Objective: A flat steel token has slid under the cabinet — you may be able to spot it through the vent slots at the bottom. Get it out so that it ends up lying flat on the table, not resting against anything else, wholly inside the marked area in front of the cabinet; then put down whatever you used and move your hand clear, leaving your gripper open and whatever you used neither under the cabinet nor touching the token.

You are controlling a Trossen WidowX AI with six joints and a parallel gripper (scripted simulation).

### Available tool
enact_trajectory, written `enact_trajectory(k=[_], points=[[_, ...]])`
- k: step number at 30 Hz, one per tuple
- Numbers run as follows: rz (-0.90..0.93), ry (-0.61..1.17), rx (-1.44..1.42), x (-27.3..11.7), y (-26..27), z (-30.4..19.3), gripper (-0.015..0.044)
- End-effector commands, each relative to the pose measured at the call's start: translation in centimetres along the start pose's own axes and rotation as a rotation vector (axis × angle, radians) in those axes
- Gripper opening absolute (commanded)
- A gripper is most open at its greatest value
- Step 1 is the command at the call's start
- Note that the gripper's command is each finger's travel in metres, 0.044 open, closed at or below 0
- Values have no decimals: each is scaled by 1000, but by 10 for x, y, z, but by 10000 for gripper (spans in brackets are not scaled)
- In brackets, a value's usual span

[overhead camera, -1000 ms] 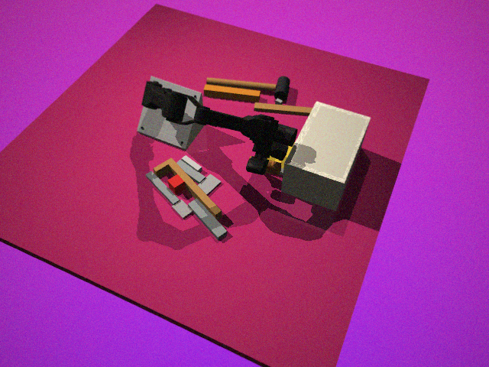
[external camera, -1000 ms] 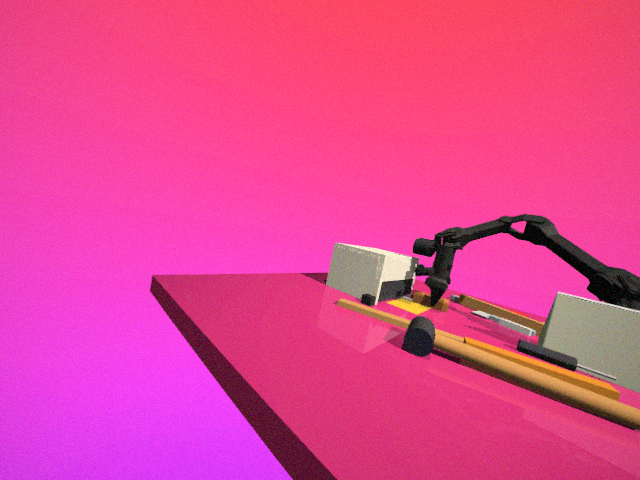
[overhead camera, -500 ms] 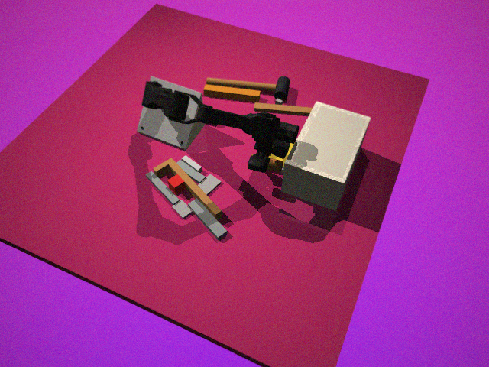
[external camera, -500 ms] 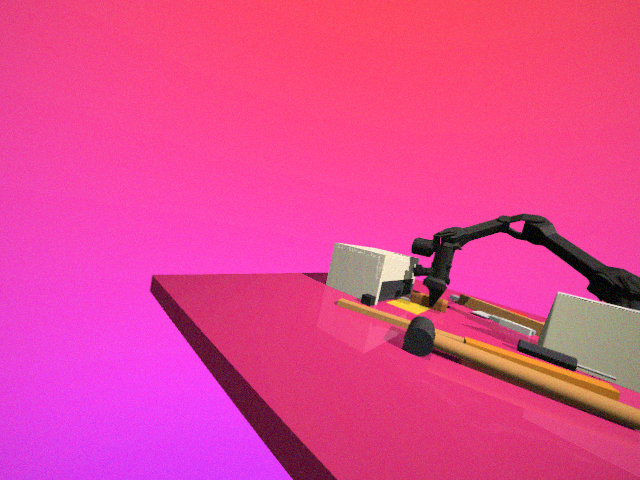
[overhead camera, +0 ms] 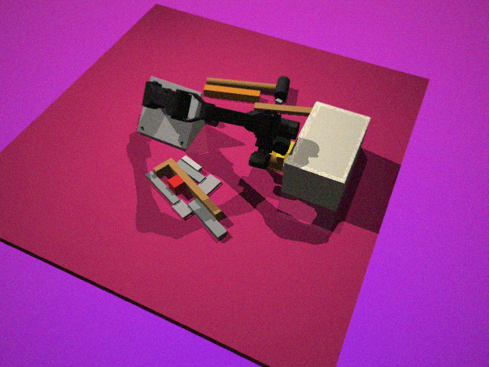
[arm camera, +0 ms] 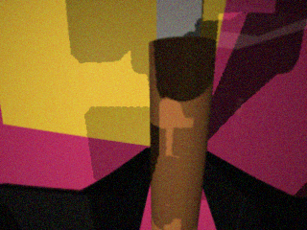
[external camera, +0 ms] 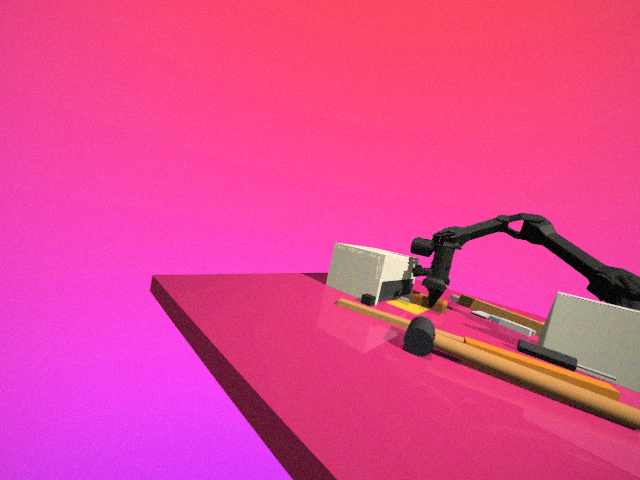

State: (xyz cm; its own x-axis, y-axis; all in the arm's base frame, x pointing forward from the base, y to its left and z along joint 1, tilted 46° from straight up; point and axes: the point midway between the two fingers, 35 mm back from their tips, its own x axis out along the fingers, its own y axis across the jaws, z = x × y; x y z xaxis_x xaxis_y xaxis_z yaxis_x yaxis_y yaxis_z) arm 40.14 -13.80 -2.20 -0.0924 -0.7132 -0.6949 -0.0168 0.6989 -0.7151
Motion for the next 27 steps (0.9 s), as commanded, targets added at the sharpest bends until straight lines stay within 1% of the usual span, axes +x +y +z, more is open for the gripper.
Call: enact_trajectory(k=[1,27], points=[[7,2,-10,1,10,-1,0],[7,1,-10,1,31,-1,0]])
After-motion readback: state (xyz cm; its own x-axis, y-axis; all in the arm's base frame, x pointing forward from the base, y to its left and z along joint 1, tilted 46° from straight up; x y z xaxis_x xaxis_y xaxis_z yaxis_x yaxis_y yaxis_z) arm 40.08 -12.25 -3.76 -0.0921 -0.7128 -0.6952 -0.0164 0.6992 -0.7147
